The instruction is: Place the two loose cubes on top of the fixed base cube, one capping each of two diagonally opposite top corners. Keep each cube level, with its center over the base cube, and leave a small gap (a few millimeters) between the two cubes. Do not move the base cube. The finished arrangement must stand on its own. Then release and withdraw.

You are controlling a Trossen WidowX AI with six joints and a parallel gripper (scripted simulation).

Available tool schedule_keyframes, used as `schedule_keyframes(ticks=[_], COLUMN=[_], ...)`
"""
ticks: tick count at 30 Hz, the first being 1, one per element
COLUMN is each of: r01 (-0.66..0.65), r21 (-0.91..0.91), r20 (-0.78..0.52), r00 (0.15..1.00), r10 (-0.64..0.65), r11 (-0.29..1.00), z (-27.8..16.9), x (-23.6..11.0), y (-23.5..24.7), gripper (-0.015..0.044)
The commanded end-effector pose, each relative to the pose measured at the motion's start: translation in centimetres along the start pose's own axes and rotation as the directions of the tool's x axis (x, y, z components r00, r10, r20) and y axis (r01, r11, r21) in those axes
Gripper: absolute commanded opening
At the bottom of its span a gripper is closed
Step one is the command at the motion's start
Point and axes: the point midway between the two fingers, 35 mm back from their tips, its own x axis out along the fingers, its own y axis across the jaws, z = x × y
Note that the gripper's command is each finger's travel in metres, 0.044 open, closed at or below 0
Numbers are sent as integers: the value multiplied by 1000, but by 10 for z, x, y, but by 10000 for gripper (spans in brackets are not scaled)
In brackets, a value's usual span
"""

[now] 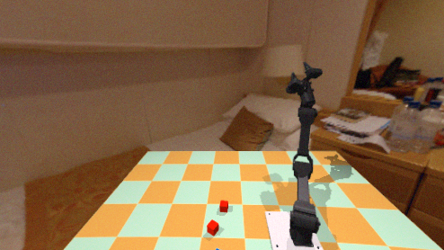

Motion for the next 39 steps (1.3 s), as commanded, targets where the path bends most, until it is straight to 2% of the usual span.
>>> schedule_keyframes(ticks=[1,5,11,17,28,39], r01=[5,102,240,358,502,520], r21=[-4,-97,-325,-529,-785,-844], r20=[6,102,160,220,359,519], r00=[1000,991,967,934,846,734], r10=[-5,-93,-197,-283,-394,-438], r11=[1000,990,915,769,363,-130], z=[2,36,54,74,124,190], x=[0,2,-5,-15,-42,-77], y=[-2,-44,-105,-158,-241,-301], gripper=[374,269,265,265,265,265])
